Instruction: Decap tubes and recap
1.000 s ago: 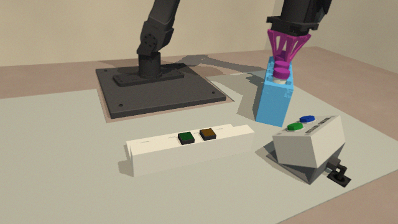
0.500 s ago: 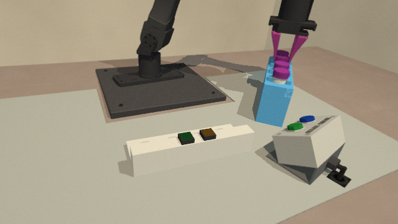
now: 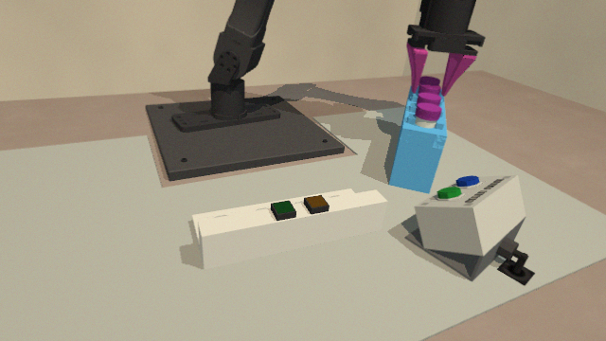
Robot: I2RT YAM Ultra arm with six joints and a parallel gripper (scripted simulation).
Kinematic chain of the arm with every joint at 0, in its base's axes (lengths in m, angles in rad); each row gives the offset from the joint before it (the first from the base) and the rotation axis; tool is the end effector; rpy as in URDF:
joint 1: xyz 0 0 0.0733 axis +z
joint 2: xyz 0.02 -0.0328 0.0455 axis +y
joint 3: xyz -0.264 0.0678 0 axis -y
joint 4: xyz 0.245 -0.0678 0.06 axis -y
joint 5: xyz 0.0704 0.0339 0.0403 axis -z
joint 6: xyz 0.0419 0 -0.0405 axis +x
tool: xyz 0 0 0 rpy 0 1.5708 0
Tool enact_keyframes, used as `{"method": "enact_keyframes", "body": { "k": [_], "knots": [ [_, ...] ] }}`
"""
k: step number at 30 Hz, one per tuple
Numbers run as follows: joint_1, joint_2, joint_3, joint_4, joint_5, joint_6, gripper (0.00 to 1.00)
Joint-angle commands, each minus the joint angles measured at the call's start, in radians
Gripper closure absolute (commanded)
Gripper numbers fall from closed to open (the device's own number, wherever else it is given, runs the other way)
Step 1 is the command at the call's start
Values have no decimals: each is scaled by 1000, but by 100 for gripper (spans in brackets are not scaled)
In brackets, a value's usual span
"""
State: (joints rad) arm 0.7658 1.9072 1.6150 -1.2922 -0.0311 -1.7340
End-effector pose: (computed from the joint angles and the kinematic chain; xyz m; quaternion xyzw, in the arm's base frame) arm 0.2559 0.2494 0.2426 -0.9488 0.3155 0.0169 0.0012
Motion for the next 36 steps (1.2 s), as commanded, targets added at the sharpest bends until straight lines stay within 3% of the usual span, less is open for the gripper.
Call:
{"method": "enact_keyframes", "body": {
  "k": [1,6,11,14,17,36],
  "knots": [
    [0,-7,6,-3,0,-11,51],
    [0,-7,6,-3,0,-11,51],
    [0,-7,6,-2,0,392,51],
    [0,-7,6,-2,0,406,51],
    [0,-7,6,-2,0,643,51],
    [0,-7,6,-2,0,1489,51]
  ]
}}
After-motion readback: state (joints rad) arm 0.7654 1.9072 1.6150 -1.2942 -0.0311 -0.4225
